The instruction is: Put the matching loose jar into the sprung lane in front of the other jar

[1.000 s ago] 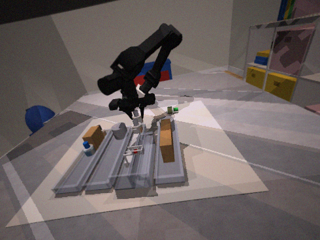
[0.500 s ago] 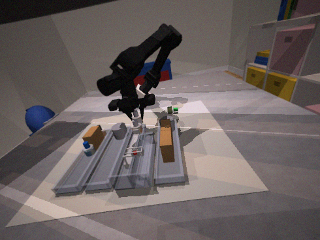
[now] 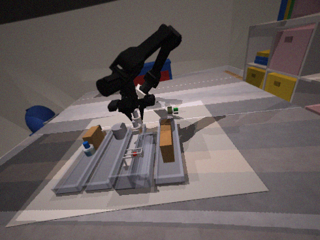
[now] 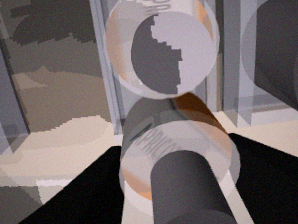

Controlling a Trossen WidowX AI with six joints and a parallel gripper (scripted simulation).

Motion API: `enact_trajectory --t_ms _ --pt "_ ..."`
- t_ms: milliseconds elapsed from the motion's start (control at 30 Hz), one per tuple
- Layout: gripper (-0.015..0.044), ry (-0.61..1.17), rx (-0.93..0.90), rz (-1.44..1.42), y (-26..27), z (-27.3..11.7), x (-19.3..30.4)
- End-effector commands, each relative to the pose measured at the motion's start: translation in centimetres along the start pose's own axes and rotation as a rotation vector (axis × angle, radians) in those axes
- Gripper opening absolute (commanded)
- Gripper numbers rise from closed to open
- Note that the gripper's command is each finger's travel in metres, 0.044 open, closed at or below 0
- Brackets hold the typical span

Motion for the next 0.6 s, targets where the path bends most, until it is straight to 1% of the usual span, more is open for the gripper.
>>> enact_trajectory --t_ms 0,567 --pt "0.0 -0.021 -0.01 -0.009 0.3 -0.24 -0.75" --pt "0.0 -0.021 -0.01 -0.009 0.51 -0.37 -1.37"
Point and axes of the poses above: the point midway between the two fingers, 35 mm back from their tips, its own z axis out along the fingers, its own y axis across the jaws, x = y × z, the point moved 3 cm from there along -z, back along the fingers, and after that the axes turned 11 degrees about z, right-handed, at the moved point
